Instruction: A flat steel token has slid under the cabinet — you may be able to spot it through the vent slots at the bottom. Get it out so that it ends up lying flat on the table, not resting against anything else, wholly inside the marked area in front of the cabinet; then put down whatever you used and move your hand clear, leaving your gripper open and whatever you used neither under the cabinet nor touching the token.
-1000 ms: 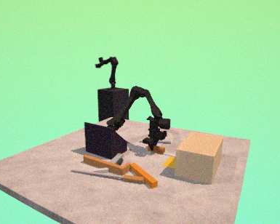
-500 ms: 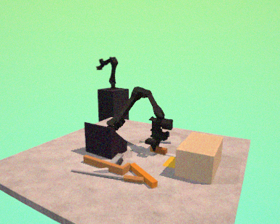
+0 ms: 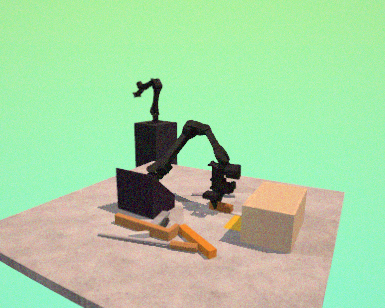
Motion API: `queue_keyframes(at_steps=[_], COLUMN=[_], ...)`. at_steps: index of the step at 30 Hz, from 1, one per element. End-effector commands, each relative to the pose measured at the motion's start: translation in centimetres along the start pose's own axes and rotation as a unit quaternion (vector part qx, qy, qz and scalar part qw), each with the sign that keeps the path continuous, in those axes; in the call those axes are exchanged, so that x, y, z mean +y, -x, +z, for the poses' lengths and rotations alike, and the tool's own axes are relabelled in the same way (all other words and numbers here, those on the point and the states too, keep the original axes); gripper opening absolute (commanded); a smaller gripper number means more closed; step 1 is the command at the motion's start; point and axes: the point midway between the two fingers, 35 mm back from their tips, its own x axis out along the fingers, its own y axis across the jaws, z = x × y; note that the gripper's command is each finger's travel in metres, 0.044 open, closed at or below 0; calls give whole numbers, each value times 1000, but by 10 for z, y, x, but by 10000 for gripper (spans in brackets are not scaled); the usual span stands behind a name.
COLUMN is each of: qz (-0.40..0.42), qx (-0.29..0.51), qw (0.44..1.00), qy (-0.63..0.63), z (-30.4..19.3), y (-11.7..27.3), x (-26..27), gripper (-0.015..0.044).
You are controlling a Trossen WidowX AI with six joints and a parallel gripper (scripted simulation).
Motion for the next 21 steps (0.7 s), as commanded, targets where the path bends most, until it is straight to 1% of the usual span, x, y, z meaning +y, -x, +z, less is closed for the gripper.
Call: queue_keyframes(at_steps=[1, 21], qz=[2, 2], qx=[-1, -2], qw=[1000, 1000], qy=[2, 3], z=[6, 27], y=[0, 1], x=[1, 0], gripper=[0, 0])
